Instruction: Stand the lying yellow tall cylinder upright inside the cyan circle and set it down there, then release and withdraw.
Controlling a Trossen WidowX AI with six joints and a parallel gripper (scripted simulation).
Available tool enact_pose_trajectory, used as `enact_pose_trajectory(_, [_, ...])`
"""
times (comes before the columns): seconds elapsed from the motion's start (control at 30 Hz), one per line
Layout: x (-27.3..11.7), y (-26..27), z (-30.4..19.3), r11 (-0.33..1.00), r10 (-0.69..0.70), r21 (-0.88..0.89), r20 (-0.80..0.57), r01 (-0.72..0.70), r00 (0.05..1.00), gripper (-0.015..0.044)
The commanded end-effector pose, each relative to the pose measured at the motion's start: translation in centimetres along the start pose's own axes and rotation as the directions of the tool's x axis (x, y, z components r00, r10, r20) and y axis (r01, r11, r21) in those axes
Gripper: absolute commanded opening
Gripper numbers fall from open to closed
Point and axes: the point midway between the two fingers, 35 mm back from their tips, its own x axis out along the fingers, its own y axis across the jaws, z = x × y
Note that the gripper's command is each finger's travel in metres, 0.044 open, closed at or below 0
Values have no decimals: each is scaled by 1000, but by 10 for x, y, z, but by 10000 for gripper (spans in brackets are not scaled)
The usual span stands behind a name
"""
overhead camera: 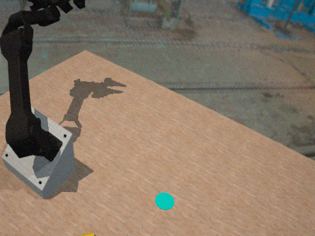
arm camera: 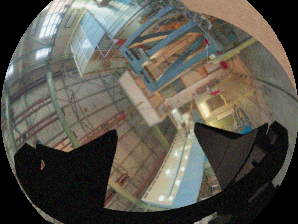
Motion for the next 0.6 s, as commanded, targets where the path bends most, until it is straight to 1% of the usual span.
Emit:
enact_pose_trajectory(0.0, [1, 0, -1, 1000, 1, -2, -4, -1, 1000, 374])
enact_pose_trajectory(0.07, [7, 3, -7, 1000, 11, -15, -38, -11, 999, 321])
enact_pose_trajectory(0.1, [17, 6, -8, 999, 15, -48, -42, -17, 999, 309])
enact_pose_trajectory(0.33, [100, 31, 12, 941, 17, -339, 48, 0, 999, 309])
enact_pose_trajectory(0.57, [179, 54, 50, 800, 1, -594, 147, 87, 989, 309])
